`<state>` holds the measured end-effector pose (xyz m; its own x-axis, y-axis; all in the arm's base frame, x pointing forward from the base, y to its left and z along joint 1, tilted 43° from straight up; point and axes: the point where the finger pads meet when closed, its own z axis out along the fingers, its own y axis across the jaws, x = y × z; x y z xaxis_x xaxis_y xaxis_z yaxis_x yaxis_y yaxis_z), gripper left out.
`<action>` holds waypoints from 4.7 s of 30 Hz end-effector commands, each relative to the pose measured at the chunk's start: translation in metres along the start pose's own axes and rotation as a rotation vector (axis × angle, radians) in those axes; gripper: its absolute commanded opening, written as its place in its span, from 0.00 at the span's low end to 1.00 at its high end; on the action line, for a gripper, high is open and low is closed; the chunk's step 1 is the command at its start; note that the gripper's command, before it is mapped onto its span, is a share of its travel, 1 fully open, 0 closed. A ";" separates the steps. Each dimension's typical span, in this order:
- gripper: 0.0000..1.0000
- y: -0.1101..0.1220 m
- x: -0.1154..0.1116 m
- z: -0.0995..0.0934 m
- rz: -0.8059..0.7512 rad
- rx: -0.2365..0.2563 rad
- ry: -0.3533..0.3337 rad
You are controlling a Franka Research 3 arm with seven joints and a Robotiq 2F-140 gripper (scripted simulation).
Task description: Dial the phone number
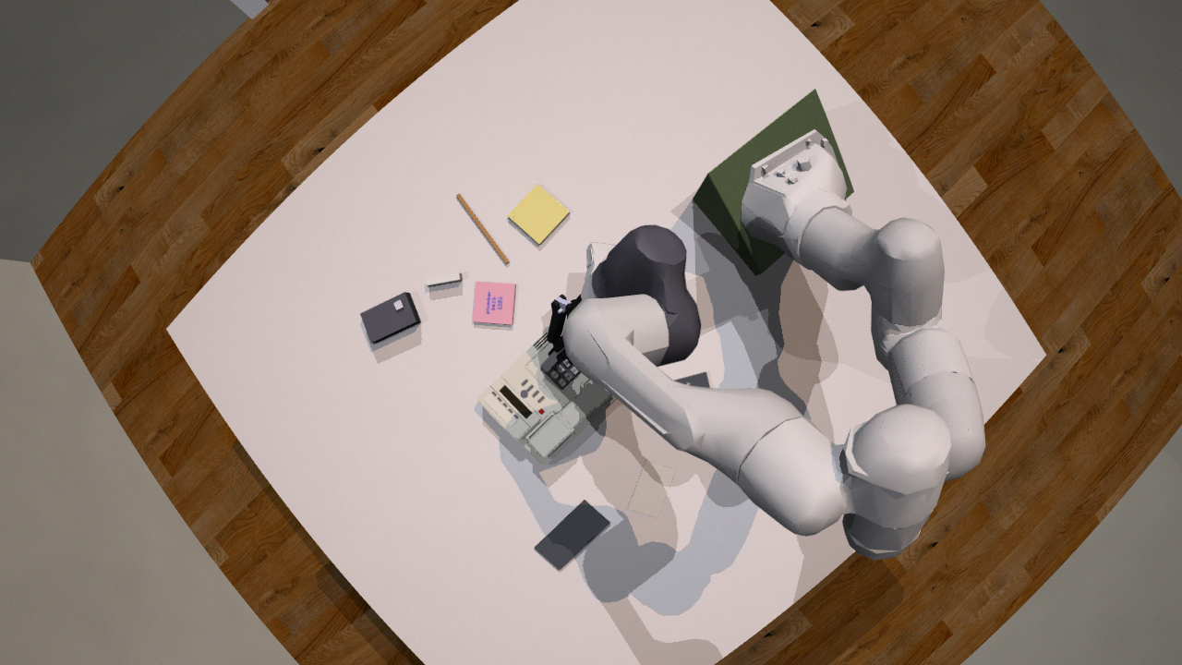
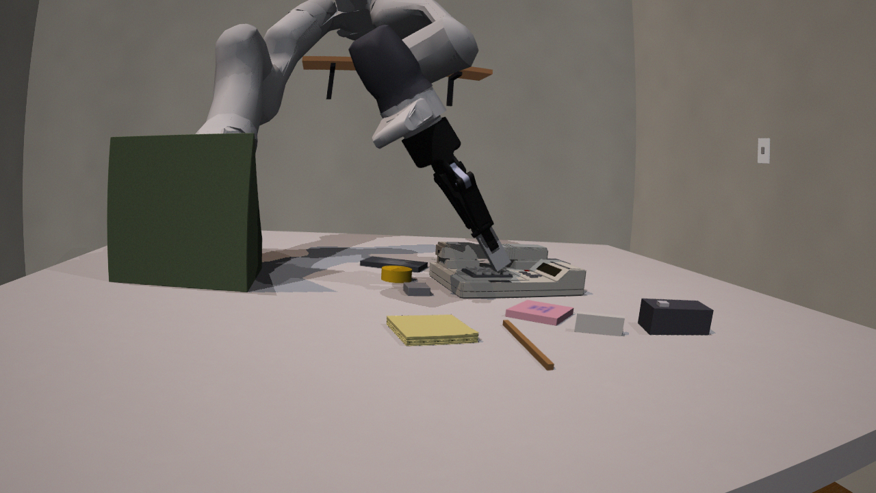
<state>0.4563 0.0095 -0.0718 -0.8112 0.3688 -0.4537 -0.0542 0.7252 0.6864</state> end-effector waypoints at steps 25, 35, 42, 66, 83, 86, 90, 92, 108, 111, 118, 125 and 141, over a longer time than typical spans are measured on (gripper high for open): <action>0.00 0.002 0.001 0.005 -0.011 -0.004 -0.001; 0.00 0.002 0.002 0.005 -0.011 -0.004 -0.001; 0.00 0.002 0.002 0.006 -0.011 -0.004 -0.001; 0.00 0.005 -0.007 -0.003 -0.011 -0.004 -0.001; 0.00 0.021 -0.017 0.004 -0.011 -0.004 -0.001; 0.00 0.021 -0.017 0.004 -0.011 -0.004 -0.001; 0.00 0.021 -0.017 0.006 -0.011 -0.004 -0.001; 0.00 0.021 -0.015 0.007 -0.011 -0.004 -0.001; 0.00 0.021 -0.012 0.011 -0.011 -0.004 -0.001; 0.00 0.021 -0.012 0.012 -0.011 -0.004 -0.001; 0.00 0.021 -0.012 0.012 -0.011 -0.004 -0.001; 0.00 0.021 -0.011 0.013 -0.011 -0.004 -0.001; 0.00 0.021 -0.010 0.014 -0.011 -0.004 -0.001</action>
<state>0.4715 0.0266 -0.0601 -0.8093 0.3685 -0.4574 -0.0577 0.7251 0.6862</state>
